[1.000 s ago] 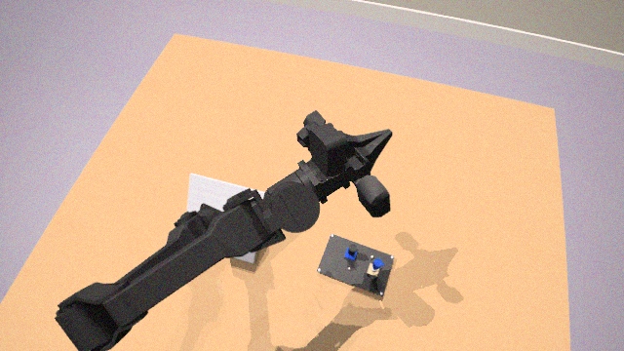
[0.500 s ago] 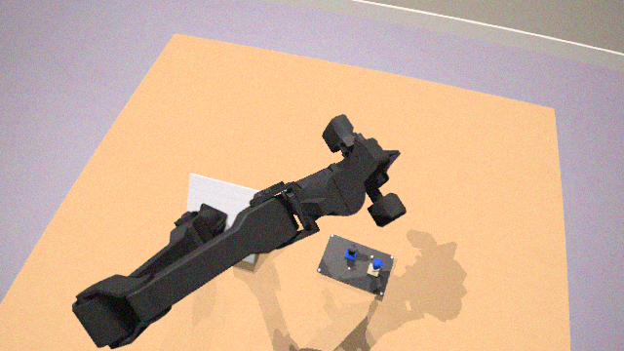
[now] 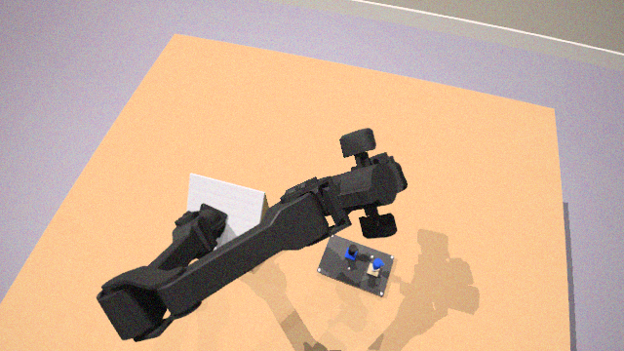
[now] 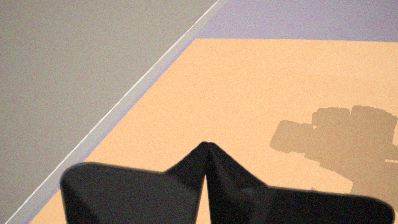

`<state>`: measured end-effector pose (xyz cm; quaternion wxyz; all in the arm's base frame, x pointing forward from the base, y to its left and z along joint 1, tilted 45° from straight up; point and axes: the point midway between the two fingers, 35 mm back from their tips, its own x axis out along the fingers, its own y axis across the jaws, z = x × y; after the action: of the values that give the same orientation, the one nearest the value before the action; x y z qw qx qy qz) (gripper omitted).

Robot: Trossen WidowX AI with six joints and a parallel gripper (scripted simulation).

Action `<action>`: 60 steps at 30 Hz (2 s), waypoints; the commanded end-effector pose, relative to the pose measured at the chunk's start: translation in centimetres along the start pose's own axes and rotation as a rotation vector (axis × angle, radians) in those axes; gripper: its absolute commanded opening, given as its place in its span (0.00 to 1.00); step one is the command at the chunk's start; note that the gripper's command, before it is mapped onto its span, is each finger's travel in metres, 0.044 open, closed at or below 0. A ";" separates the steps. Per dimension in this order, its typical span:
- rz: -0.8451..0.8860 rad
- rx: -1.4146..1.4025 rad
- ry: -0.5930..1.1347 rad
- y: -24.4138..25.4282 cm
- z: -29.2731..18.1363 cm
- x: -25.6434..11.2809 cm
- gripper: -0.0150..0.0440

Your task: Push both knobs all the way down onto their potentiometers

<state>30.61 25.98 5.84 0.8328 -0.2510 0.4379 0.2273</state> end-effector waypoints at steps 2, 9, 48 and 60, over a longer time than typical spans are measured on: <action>-0.065 0.108 0.101 -1.3 -1.2 0.8 0.25; -0.181 0.253 0.246 -3.1 -3.4 1.7 0.25; -0.806 0.649 0.592 -11.2 -11.2 1.9 0.25; -0.806 0.648 0.592 -12.0 -12.4 2.8 0.25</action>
<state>31.58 9.83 0.31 0.7304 -0.1798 0.5689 -0.3325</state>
